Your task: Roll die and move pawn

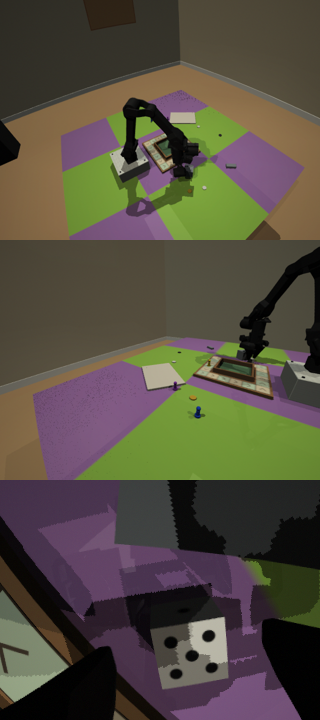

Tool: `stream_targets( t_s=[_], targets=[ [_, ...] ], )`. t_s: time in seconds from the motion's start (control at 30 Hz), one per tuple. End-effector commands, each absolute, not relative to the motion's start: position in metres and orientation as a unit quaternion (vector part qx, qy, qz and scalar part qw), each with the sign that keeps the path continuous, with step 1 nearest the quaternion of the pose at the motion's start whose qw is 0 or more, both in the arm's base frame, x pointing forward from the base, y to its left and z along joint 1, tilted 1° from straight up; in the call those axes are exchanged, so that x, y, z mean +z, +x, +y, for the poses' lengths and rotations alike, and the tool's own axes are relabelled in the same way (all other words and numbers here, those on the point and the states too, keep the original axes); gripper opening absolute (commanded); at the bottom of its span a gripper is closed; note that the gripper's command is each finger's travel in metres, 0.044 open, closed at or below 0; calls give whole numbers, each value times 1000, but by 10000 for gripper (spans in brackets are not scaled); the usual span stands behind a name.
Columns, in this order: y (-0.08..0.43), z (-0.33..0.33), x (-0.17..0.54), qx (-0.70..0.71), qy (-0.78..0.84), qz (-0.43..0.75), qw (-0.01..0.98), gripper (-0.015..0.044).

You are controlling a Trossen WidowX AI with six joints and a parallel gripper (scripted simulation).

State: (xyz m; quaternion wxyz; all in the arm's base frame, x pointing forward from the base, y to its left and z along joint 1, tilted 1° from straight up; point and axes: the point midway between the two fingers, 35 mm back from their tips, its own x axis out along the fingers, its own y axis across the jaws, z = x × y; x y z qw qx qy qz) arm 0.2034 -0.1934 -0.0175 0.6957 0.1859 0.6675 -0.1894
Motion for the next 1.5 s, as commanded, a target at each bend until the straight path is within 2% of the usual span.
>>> stream_targets(
  t_s=[0.0,0.17,0.37,0.57,0.67,1.23,1.47],
  targets=[
    [202,-193,-25,-189,184,671,693,275],
    [202,-193,-30,-189,184,671,693,275],
    [202,-193,-30,-189,184,671,693,118],
    [202,-193,-30,-189,184,671,693,78],
    [203,-194,-26,-189,184,671,693,0],
    [205,-197,89,-189,184,670,694,0],
    [209,-191,92,-183,178,672,696,0]
  ],
)
